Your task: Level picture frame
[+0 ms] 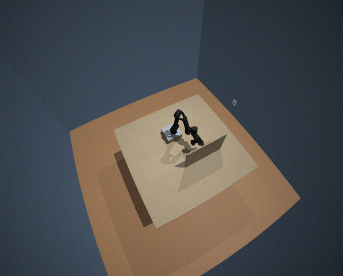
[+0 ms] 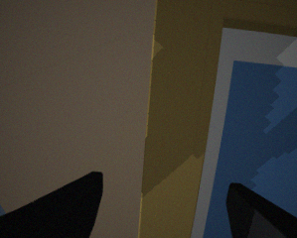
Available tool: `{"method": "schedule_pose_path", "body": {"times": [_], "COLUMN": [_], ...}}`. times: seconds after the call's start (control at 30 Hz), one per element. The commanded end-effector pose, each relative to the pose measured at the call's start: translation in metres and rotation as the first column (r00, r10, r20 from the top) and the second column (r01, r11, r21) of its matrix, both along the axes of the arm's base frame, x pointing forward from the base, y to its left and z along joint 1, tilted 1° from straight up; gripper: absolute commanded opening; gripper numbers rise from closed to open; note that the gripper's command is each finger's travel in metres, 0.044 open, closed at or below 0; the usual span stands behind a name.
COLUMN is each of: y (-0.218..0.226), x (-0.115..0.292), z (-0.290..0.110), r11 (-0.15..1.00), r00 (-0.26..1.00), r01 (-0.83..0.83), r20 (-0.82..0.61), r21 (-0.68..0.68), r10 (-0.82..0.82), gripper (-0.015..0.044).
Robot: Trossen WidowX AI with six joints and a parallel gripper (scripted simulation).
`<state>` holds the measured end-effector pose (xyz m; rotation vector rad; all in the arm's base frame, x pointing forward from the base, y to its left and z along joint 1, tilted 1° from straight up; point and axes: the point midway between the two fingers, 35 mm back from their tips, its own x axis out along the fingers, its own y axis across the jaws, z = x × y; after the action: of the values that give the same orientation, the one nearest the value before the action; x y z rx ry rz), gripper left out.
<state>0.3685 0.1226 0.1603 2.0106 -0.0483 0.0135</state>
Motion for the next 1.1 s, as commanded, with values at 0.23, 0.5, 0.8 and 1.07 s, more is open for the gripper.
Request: {"method": "schedule_pose_path", "body": {"times": [0.23,0.5,0.8,1.07], "y": [0.0010,0.0010,0.0006,-0.0008], "x": [0.0007,0.0007,0.0006,0.0002], "z": [0.0003,0.0003,0.0005,0.0023], "r11": [1.000,1.000,1.000,1.000], "r00": [1.000,1.000,1.000,1.000], "r01": [-0.004,-0.004,-0.004,-0.004], "r20": [0.000,0.000,0.000,0.000], "r21": [0.003,0.003,0.003,0.003], "r10": [0.004,0.004,0.004,0.004], "gripper": [0.0076,0.0003,0.0000,0.0000]}}
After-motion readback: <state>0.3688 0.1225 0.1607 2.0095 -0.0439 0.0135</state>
